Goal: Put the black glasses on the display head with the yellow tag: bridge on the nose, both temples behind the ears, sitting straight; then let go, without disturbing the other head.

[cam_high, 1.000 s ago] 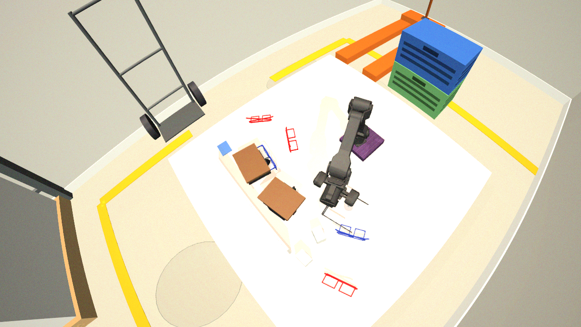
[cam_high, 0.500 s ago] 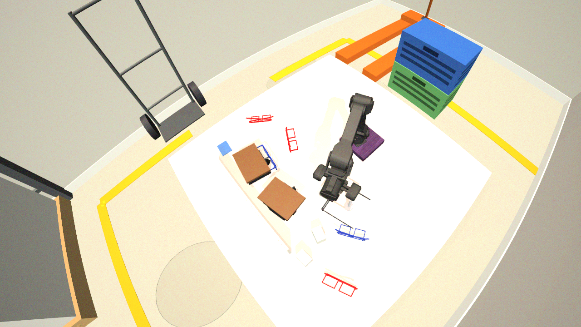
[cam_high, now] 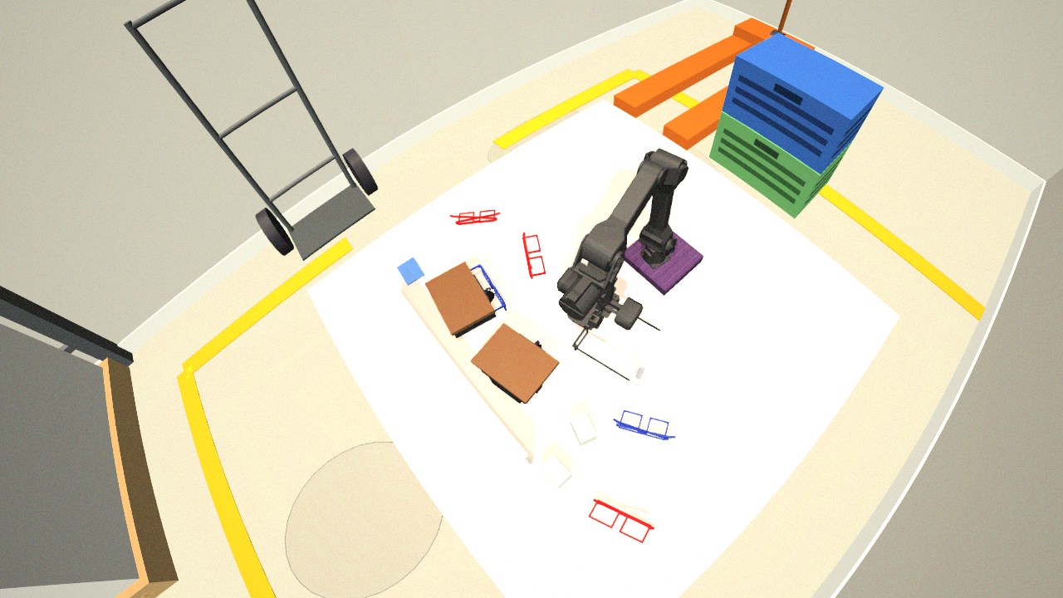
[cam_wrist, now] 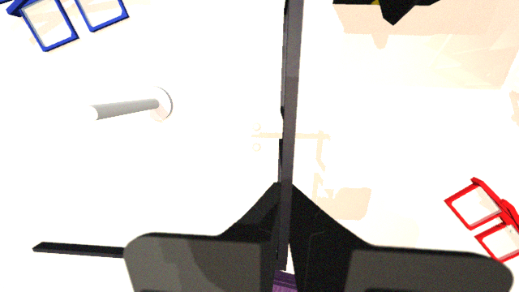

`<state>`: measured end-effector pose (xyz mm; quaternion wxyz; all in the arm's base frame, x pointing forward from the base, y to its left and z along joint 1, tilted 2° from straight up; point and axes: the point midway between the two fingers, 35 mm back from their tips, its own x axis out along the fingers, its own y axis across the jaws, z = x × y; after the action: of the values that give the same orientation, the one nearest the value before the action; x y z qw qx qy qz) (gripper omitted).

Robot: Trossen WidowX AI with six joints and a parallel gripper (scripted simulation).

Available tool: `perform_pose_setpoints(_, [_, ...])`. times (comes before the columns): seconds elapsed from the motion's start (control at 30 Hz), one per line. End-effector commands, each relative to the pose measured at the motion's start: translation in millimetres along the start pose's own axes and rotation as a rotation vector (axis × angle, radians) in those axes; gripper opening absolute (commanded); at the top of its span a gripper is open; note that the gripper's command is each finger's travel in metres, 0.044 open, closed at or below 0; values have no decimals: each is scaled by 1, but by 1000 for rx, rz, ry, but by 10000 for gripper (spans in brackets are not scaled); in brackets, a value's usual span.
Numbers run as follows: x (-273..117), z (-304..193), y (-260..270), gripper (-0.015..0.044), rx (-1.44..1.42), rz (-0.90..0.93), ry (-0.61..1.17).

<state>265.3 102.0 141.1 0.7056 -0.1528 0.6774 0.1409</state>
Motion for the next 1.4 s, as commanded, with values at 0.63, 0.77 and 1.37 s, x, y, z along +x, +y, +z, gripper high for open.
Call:
perform_pose_setpoints(0.63, [9, -41, -34, 0, -4, -1, -7])
perform_pose_setpoints(0.77, [13, -40, -34, 0, -4, -1, -7])
perform_pose_setpoints(1.37, [28, -38, -35, 0, -4, -1, -7])
